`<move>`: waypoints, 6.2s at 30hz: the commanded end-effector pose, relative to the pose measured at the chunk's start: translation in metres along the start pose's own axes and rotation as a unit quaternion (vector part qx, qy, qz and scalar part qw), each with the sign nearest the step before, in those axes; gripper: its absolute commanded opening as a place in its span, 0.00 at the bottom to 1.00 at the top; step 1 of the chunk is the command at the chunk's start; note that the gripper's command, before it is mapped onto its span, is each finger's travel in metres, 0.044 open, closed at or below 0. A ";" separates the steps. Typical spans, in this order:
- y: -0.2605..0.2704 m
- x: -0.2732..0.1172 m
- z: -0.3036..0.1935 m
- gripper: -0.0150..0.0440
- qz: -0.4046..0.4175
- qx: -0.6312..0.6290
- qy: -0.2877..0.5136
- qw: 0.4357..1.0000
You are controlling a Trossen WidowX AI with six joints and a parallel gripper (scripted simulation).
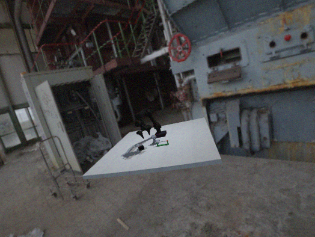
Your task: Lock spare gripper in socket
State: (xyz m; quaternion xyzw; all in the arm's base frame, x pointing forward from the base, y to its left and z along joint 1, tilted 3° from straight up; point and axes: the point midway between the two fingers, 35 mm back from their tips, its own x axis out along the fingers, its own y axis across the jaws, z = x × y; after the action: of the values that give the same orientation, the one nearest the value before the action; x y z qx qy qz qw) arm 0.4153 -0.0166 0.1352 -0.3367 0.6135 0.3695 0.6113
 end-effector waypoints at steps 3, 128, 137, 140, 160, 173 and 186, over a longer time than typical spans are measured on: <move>-0.052 0.004 -0.087 1.00 -0.029 0.199 0.016 0.979; -0.048 0.083 -0.102 0.25 -0.020 -0.116 0.025 0.993; -0.046 0.083 -0.104 0.25 -0.018 -0.225 0.028 0.974; -0.046 0.082 -0.104 0.25 -0.017 -0.261 0.028 0.965; -0.041 0.081 -0.106 0.25 -0.009 -0.489 0.032 0.872; -0.038 0.081 -0.108 0.25 -0.004 -0.622 0.033 0.782; -0.035 0.080 -0.109 0.25 0.001 -0.739 0.034 0.673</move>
State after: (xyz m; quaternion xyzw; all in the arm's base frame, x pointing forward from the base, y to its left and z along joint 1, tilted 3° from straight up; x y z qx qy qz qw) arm 0.3885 -0.1249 0.0472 -0.6803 0.1823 0.6903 0.1657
